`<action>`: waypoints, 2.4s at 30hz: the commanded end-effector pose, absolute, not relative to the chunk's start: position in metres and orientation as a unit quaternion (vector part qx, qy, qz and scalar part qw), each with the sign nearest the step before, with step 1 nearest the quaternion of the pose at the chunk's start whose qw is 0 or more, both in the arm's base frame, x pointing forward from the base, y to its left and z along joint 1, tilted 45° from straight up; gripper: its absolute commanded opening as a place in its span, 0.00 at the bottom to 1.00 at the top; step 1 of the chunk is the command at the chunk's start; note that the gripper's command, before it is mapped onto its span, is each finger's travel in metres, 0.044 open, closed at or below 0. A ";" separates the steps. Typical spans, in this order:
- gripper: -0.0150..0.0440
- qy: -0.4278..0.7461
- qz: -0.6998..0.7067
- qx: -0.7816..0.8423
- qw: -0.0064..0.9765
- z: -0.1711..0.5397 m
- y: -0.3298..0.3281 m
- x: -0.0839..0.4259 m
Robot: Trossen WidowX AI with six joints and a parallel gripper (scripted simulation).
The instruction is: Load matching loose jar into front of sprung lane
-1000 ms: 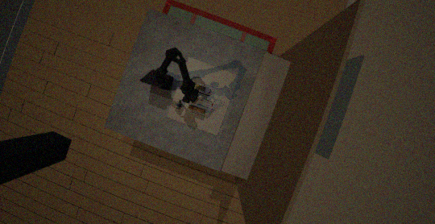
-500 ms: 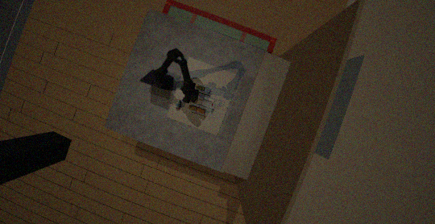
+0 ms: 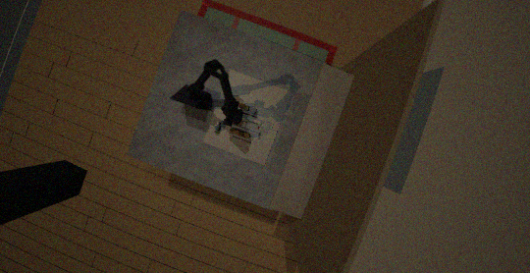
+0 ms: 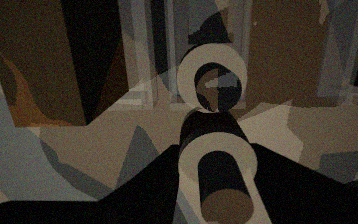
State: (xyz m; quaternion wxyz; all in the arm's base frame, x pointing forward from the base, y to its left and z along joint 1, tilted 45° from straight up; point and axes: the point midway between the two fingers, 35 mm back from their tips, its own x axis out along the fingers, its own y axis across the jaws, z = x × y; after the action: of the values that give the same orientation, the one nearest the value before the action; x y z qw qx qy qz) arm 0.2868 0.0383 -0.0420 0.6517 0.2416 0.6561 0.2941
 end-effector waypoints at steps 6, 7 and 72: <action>0.25 0.655 0.294 0.244 0.652 -0.042 0.039 0.292; 0.25 0.655 0.294 0.244 0.652 -0.042 0.039 0.292; 0.25 0.655 0.294 0.244 0.652 -0.040 0.040 0.318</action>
State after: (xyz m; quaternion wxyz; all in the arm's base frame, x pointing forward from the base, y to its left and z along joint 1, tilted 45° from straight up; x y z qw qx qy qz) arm 0.3091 0.0409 -0.0429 0.6439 0.2442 0.6634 0.2927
